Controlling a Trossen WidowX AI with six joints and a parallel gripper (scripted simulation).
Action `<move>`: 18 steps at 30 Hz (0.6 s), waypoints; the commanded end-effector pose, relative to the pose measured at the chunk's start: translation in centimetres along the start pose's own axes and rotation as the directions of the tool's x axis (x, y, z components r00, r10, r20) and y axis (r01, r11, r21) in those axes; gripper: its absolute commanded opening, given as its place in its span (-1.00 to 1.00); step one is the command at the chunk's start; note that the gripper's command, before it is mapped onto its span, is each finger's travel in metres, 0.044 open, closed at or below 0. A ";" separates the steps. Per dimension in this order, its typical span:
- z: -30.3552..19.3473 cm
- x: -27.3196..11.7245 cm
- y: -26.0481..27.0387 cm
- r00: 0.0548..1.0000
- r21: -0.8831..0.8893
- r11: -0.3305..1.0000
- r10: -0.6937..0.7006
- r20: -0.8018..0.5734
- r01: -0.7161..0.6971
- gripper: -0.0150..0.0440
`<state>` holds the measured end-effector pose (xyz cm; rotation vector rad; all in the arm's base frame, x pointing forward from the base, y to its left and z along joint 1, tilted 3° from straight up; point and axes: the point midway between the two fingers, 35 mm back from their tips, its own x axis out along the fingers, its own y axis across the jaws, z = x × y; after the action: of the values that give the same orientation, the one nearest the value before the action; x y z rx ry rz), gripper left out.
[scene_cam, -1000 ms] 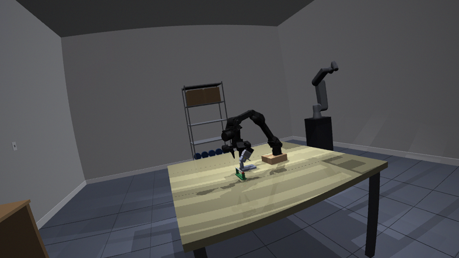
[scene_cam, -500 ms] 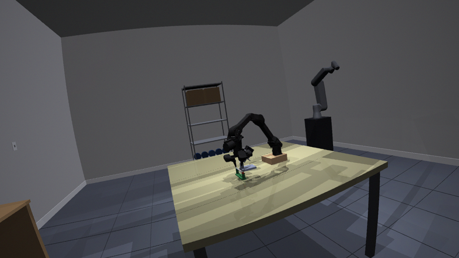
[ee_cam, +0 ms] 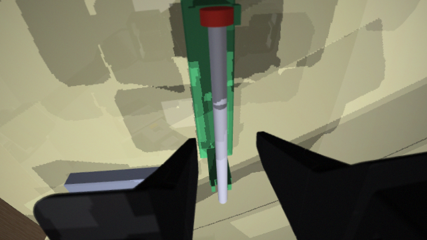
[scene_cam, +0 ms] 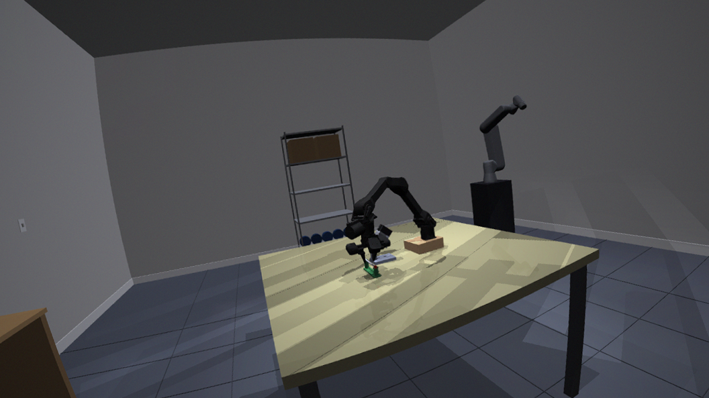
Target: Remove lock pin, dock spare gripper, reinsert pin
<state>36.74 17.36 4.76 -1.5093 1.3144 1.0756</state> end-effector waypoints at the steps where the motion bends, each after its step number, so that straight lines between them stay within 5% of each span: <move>1: 0.1 0.7 0.0 1.000 -0.006 1.000 0.000 -0.005 0.000 0.12; 18: 0.6 3.4 0.3 1.000 -0.006 1.000 0.001 -0.005 -0.001 0.12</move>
<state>36.73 17.15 1.83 -1.5094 1.3144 1.0755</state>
